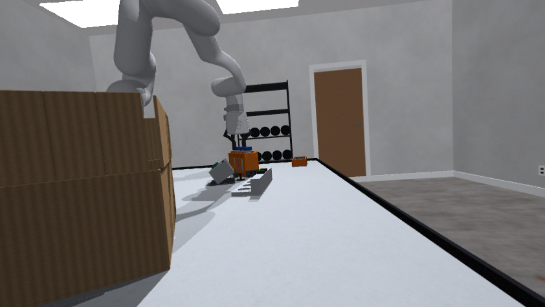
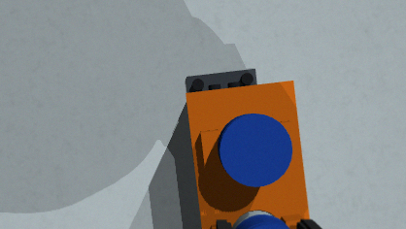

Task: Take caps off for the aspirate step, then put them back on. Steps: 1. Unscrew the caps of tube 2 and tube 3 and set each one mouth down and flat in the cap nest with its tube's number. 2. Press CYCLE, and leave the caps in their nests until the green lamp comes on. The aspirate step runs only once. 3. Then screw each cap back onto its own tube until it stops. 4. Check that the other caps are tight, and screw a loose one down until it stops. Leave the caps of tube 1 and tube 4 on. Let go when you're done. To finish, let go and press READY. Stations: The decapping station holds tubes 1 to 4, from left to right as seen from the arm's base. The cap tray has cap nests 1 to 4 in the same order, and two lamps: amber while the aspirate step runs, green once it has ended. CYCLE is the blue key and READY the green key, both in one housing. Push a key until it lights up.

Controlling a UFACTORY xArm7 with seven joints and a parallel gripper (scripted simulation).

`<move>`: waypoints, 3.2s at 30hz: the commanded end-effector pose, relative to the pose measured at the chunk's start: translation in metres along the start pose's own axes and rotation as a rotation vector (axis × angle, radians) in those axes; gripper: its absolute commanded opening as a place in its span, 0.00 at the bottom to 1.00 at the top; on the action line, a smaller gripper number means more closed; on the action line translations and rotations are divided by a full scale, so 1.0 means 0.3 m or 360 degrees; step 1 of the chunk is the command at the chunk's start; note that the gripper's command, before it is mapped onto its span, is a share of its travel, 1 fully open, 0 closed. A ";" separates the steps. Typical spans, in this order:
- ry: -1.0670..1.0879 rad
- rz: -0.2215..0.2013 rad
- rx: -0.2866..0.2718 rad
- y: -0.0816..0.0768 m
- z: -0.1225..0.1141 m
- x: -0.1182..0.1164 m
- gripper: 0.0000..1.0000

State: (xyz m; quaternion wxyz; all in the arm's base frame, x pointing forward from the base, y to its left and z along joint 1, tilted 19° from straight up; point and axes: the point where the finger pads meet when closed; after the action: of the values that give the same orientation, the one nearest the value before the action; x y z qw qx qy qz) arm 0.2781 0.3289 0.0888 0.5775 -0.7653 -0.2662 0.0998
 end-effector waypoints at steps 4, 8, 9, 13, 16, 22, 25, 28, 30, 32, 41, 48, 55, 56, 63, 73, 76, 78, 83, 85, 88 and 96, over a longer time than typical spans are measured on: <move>-0.0444 0.0012 0.0031 -0.007 0.002 0.006 0.00; -0.0762 0.0009 0.0032 -0.007 0.002 0.006 0.00; -0.0842 0.0008 0.0032 -0.007 0.002 0.006 0.00; -0.1160 0.0005 0.0033 -0.007 0.002 0.006 0.00; -0.1399 0.0002 0.0034 -0.007 0.003 0.006 0.00; -0.1432 0.0002 0.0034 -0.008 0.002 0.006 0.00; -0.1432 0.0002 0.0034 -0.008 0.002 0.006 0.46; -0.1432 0.0002 0.0034 -0.008 0.002 0.006 0.46; -0.1432 0.0002 0.0034 -0.008 0.002 0.006 0.46; -0.1432 0.0002 0.0034 -0.008 0.002 0.006 0.46; -0.0802 0.0008 0.0033 -0.007 0.002 0.006 0.46; -0.0169 0.0015 0.0033 -0.007 0.002 0.006 0.46; 0.0359 0.0019 0.0027 -0.008 0.002 0.006 0.46; 0.0492 0.0020 0.0026 -0.007 0.002 0.006 0.46; 0.1068 0.0025 0.0023 -0.007 0.003 0.006 0.46; 0.1068 0.0025 0.0023 -0.008 0.002 0.006 0.00; 0.1068 0.0025 0.0023 -0.007 0.002 0.006 0.00; 0.1068 0.0025 0.0023 -0.007 0.002 0.006 0.00; 0.1068 0.0025 0.0023 -0.007 0.002 0.006 0.00; 0.0989 0.0024 0.0023 -0.007 0.003 0.006 0.00; 0.0909 0.0024 0.0024 -0.007 0.003 0.006 0.00; 0.0272 0.0018 0.0028 -0.008 0.003 0.006 0.00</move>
State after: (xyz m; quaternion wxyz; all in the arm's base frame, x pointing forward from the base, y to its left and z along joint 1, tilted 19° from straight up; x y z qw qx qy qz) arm 0.2779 0.3292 0.0894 0.6155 -0.7707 -0.1623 -0.0284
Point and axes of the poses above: the point where the finger pads meet when closed, its own y axis out along the fingers, its own x axis across the jaws, z = x × y
